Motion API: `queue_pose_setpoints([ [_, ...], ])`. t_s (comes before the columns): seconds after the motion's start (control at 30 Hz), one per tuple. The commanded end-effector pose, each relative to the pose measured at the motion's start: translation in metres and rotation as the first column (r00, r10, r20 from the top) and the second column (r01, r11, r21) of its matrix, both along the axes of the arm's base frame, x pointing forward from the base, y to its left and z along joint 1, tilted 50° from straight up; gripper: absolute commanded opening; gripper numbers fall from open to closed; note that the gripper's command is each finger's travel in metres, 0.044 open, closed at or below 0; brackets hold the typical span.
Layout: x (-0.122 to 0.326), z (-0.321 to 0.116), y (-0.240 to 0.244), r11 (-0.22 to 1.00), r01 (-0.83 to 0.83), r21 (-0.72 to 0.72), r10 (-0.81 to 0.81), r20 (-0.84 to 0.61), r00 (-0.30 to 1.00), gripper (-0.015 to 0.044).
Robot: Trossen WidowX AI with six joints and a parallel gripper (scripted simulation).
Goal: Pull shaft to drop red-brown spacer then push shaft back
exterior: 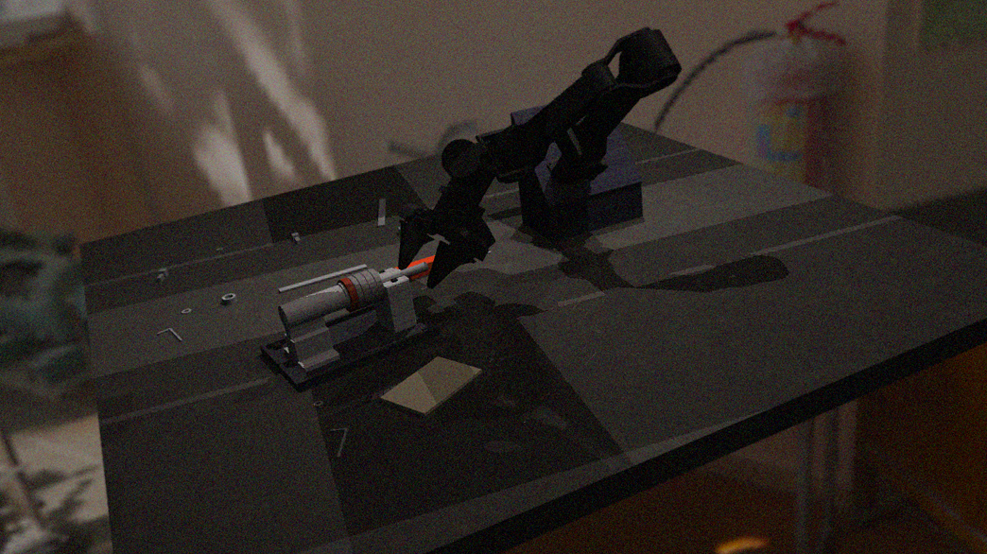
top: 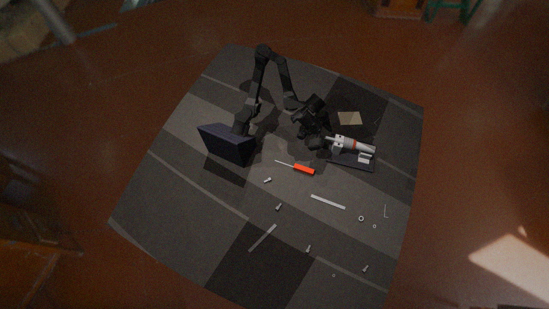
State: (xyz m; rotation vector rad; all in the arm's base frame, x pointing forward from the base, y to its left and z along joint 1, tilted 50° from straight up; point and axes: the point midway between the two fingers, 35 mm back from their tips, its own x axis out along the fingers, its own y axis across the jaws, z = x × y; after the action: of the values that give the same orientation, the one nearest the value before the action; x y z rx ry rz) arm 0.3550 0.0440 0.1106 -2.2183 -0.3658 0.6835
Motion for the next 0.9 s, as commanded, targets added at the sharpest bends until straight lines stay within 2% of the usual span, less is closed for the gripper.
queue_pose_setpoints([
  [0.0, 0.0008, 0.0006, -0.0004, 1.0, 0.005, 0.002, -0.005, 0.0, 1.0, 0.044],
  [0.87, 0.0039, -0.0005, 0.0011, 1.0, 0.005, 0.002, -0.005, 0.001, 1.0, 0.044],
])
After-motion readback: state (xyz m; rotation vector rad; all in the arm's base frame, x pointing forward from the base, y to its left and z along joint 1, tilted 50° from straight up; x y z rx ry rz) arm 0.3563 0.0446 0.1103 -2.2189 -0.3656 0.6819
